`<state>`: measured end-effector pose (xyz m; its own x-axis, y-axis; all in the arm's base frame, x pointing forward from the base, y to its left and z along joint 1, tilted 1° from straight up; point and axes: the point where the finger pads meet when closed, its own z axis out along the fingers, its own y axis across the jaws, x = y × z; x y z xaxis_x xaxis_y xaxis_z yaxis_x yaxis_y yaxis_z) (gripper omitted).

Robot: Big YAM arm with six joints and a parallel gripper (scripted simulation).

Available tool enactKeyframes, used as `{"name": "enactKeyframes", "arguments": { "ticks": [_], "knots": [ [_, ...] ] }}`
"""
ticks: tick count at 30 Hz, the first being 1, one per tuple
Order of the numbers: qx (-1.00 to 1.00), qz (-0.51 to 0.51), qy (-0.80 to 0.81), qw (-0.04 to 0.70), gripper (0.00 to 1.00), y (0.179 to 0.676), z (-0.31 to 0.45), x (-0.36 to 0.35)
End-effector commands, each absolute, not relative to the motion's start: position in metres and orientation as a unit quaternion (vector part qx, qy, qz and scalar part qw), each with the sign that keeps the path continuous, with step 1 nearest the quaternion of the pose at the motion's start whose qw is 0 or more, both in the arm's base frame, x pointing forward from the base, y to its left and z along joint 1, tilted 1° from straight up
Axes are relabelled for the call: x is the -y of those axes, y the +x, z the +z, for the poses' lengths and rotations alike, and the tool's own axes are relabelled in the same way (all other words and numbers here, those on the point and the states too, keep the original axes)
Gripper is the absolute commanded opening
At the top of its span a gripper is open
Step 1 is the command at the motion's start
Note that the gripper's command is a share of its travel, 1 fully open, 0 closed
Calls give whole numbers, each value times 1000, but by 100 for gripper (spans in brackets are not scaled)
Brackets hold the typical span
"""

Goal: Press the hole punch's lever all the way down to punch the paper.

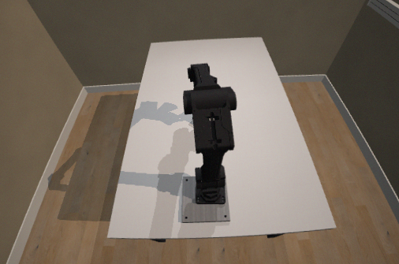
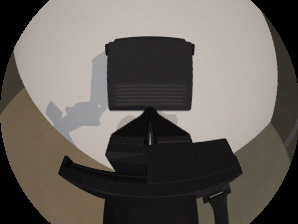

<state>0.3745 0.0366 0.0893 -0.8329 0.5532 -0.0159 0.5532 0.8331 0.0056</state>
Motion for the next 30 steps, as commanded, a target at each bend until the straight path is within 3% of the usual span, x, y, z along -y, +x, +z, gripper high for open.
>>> {"name": "enactKeyframes", "arguments": {
  "ticks": [1, 30],
  "knots": [
    [-957, 6, 289, 20, 0, 381, 97, -41],
    [-957, 9, 289, 28, 0, 389, 108, -42]
  ]
}}
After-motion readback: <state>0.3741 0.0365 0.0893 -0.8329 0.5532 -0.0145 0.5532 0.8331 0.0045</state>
